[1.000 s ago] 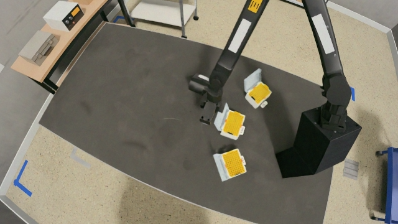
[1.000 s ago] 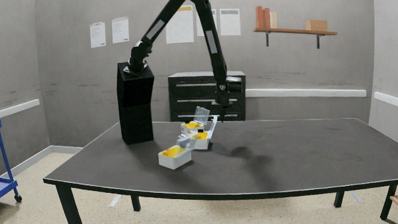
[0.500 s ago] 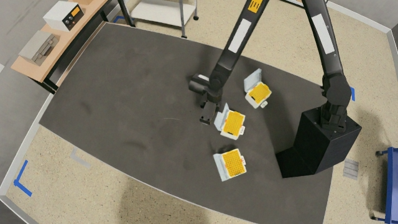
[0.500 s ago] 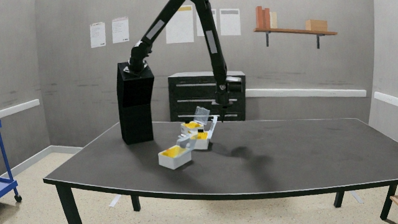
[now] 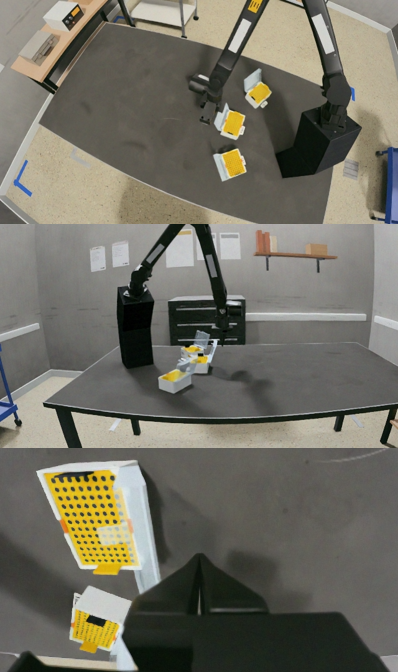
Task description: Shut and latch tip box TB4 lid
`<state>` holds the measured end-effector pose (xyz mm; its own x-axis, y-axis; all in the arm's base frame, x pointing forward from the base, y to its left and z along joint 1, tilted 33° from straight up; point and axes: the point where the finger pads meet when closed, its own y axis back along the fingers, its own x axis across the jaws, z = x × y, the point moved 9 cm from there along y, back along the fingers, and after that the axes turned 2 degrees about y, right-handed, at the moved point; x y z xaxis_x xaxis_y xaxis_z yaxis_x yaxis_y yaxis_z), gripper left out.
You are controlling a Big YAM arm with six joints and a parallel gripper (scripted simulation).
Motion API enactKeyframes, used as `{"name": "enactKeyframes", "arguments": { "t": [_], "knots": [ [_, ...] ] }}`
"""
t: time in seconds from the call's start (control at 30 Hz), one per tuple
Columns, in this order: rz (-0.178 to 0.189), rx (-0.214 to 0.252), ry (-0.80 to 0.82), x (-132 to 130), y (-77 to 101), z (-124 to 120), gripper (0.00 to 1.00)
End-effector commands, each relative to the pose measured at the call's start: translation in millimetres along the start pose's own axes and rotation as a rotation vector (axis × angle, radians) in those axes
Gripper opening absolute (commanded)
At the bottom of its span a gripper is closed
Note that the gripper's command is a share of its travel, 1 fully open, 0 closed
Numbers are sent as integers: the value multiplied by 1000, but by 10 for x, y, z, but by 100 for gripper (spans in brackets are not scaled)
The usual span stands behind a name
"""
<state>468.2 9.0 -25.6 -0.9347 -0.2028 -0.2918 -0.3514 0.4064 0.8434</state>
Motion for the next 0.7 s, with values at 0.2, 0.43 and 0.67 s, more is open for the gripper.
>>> {"name": "enactKeyframes", "arguments": {
  "t": [0.2,0.43,0.67],
  "knots": [
    [-19,4,-21,-79,-30,-100,0],
    [-14,4,-18,-22,-11,-101,0],
    [-12,3,-16,81,-3,-93,0]
  ]
}}
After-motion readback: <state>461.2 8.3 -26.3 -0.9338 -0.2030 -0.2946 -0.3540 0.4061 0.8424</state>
